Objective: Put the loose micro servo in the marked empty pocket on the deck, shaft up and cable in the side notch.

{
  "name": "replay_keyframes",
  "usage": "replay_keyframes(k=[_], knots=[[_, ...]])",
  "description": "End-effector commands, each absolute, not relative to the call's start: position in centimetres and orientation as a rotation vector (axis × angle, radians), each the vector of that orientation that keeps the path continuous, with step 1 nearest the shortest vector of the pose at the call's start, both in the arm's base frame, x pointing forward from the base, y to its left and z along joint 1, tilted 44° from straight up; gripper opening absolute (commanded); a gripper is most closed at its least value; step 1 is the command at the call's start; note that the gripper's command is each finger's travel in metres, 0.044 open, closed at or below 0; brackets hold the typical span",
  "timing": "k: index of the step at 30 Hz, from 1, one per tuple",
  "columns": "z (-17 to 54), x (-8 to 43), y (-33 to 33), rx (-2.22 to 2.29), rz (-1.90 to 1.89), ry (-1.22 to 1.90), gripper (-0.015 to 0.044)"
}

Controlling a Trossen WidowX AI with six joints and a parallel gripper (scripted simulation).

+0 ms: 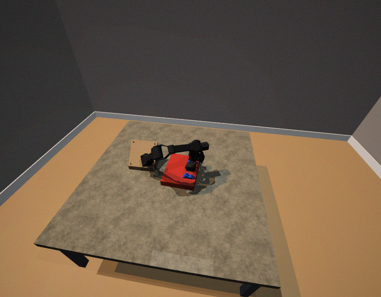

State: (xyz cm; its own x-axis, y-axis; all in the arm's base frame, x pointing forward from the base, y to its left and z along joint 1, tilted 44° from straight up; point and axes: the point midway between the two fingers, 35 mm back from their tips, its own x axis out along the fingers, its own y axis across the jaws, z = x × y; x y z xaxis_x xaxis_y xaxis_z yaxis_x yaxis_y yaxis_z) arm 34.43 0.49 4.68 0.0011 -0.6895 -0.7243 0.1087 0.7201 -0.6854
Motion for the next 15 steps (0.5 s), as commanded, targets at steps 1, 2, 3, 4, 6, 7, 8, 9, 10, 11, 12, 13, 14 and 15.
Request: replay_keyframes(k=[1, 2, 3, 4, 6, 7, 8, 9, 10, 11, 12, 13, 14, 15], knots=[[4.37, 34.37, 0.25, -0.520, -0.666, 1.443, 0.0000], [4.30, 34.37, 0.18, -0.520, -0.666, 1.443, 0.0000], [4.23, 34.38, 0.12, -0.520, -0.666, 1.443, 0.0000], [4.16, 34.38, 0.04, -0.520, -0.666, 1.443, 0.0000], [4.01, 34.38, -0.10, -0.520, -0.666, 1.443, 0.0000], [3.96, 34.38, -0.14, -0.520, -0.666, 1.443, 0.0000], [3.92, 34.38, -0.19, -0.520, -0.666, 1.443, 0.0000], [3.87, 34.38, -0.24, -0.520, -0.667, 1.443, 0.0000], [3.80, 34.38, -0.30, -0.520, -0.667, 1.443, 0.0000], [3.73, 34.38, -0.37, -0.520, -0.667, 1.443, 0.0000], [3.66, 34.38, -0.44, -0.520, -0.667, 1.443, 0.0000], [3.58, 34.38, -0.52, -0.520, -0.667, 1.443, 0.0000], [3.53, 34.38, -0.56, -0.520, -0.667, 1.443, 0.0000], [3.49, 34.38, -0.60, -0.520, -0.667, 1.443, 0.0000]])
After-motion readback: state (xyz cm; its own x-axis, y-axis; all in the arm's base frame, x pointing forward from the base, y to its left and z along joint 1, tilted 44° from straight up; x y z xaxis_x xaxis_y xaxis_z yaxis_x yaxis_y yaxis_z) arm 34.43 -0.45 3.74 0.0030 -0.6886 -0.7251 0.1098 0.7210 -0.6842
